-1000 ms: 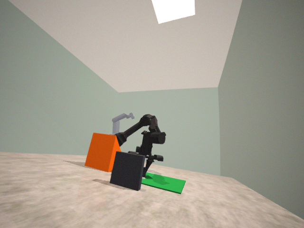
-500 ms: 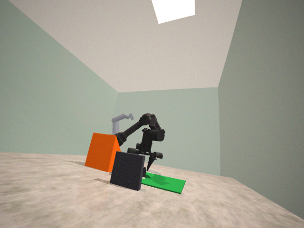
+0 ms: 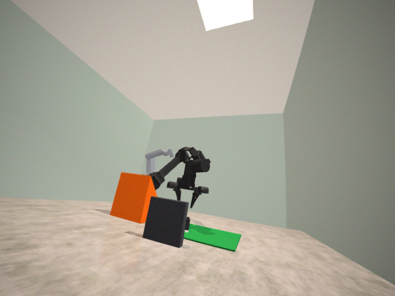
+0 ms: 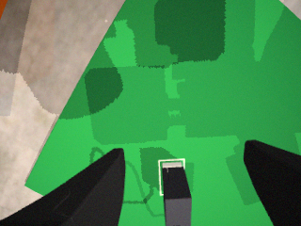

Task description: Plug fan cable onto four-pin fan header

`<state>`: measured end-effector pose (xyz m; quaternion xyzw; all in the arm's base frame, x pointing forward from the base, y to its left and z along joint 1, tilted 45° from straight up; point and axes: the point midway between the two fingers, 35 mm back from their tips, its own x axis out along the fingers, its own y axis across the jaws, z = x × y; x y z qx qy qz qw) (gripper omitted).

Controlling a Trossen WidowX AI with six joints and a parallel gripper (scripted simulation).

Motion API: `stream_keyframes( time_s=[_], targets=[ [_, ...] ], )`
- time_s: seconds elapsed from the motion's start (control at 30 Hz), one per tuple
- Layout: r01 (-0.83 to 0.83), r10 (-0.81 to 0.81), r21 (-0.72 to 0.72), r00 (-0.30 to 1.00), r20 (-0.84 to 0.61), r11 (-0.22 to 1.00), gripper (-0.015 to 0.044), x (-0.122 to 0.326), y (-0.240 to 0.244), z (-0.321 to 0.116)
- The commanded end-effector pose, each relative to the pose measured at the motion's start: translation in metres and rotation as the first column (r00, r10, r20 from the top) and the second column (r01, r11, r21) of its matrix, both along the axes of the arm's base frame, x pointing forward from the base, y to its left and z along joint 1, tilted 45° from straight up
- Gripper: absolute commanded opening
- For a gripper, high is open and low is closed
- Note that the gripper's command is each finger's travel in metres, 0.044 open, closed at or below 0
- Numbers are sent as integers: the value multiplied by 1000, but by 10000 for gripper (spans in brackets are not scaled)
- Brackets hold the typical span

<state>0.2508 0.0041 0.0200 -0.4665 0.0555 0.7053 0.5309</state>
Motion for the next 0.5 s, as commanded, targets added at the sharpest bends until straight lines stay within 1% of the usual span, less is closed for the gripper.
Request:
stream_keyframes(
  time_s=[0.0, 0.1, 0.47],
  targets=[
    [2, -2, 8, 1000, -15, 1000, 260, -36, 23, 17],
    [2, -2, 9, 1000, -16, 1000, 260, -49, 30, 21],
    [2, -2, 9, 1000, -16, 1000, 260, -49, 30, 21]
  ],
)
